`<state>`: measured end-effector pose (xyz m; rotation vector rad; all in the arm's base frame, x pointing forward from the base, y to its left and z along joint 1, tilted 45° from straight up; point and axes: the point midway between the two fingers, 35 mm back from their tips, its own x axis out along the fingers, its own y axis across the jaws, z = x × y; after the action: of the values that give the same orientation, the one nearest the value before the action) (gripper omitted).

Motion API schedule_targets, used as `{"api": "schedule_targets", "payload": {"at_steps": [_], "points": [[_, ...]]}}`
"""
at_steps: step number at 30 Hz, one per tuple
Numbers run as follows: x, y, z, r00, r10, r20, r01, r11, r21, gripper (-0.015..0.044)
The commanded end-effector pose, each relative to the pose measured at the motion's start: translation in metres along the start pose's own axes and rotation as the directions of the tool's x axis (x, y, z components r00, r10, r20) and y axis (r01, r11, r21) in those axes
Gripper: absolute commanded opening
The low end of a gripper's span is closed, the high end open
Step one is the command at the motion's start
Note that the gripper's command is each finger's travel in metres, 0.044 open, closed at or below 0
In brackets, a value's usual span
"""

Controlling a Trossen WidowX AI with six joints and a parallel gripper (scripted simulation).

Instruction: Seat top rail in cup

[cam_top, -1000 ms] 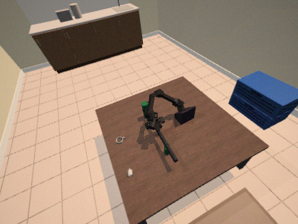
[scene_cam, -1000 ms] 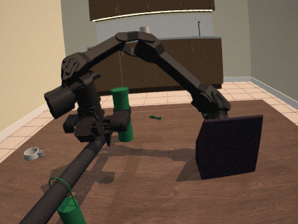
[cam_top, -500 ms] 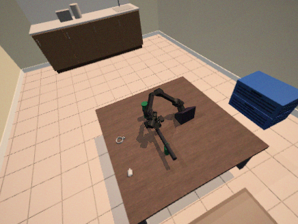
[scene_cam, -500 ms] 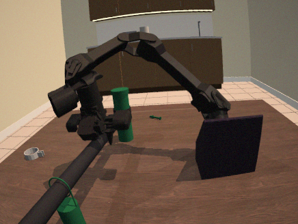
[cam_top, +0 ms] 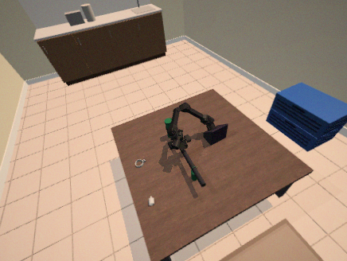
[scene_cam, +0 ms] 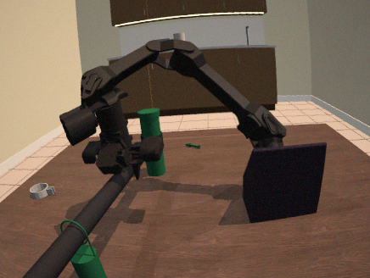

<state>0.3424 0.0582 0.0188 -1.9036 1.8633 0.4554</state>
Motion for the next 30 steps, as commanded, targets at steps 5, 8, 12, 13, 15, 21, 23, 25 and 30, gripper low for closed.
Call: {"api": "schedule_targets", "payload": {"at_steps": [5,8,12,13,15,21,23,25,30], "points": [[0.0000,0.0000,0.0000,1.000,0.000,0.000,0.000,1.000,0.000,0.0000],[-0.0002,0.0000,0.0000,1.000,0.000,-0.001,0.000,1.000,0.000,0.0000],[-0.0007,0.0001,-0.0003,1.000,0.000,-0.003,0.000,1.000,0.000,0.0000],[-0.0009,0.0001,-0.0003,1.000,0.000,-0.004,0.000,1.000,0.000,0.0000],[-0.0012,0.0001,-0.0005,1.000,0.000,-0.005,0.000,1.000,0.000,0.0000],[-0.0021,0.0001,-0.0009,1.000,0.000,-0.008,0.000,1.000,0.000,0.0000],[-0.0025,0.0002,-0.0011,1.000,0.000,-0.009,0.000,1.000,0.000,0.0000],[-0.0028,0.0002,-0.0012,1.000,0.000,-0.010,0.000,1.000,0.000,0.0000],[-0.0035,0.0001,-0.0016,1.000,0.000,-0.013,0.000,1.000,0.000,0.0000]]}}
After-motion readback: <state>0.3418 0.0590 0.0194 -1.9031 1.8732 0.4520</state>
